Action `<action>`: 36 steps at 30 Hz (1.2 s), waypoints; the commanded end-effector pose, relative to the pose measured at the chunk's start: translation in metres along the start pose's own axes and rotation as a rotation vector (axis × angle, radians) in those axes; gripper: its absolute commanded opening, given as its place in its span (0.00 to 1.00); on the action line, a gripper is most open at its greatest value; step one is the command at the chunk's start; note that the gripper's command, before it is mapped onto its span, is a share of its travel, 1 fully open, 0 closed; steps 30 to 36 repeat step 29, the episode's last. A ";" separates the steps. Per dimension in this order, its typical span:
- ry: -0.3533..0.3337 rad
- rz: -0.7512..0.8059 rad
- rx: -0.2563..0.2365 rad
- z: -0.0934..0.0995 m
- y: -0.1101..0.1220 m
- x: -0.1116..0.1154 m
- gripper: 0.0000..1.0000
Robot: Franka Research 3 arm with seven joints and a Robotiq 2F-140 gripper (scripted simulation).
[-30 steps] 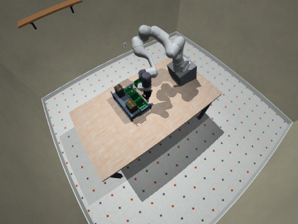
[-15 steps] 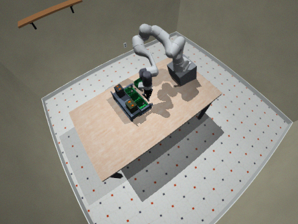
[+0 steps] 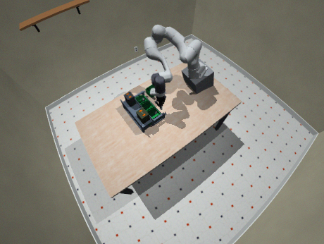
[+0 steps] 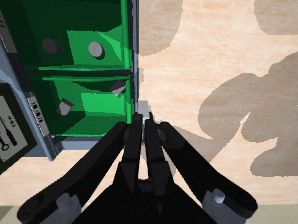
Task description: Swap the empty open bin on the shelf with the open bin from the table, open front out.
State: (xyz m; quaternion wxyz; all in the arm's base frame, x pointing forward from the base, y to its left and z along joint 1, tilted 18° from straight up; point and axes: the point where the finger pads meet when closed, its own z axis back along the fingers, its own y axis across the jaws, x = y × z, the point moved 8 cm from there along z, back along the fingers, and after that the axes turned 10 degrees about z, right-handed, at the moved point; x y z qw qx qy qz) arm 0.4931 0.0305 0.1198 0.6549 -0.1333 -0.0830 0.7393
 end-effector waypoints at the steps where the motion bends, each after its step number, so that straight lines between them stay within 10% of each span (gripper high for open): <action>1: 0.002 0.003 0.007 0.008 0.002 0.000 0.00; 36: 0.002 0.003 0.007 0.041 0.002 0.000 0.00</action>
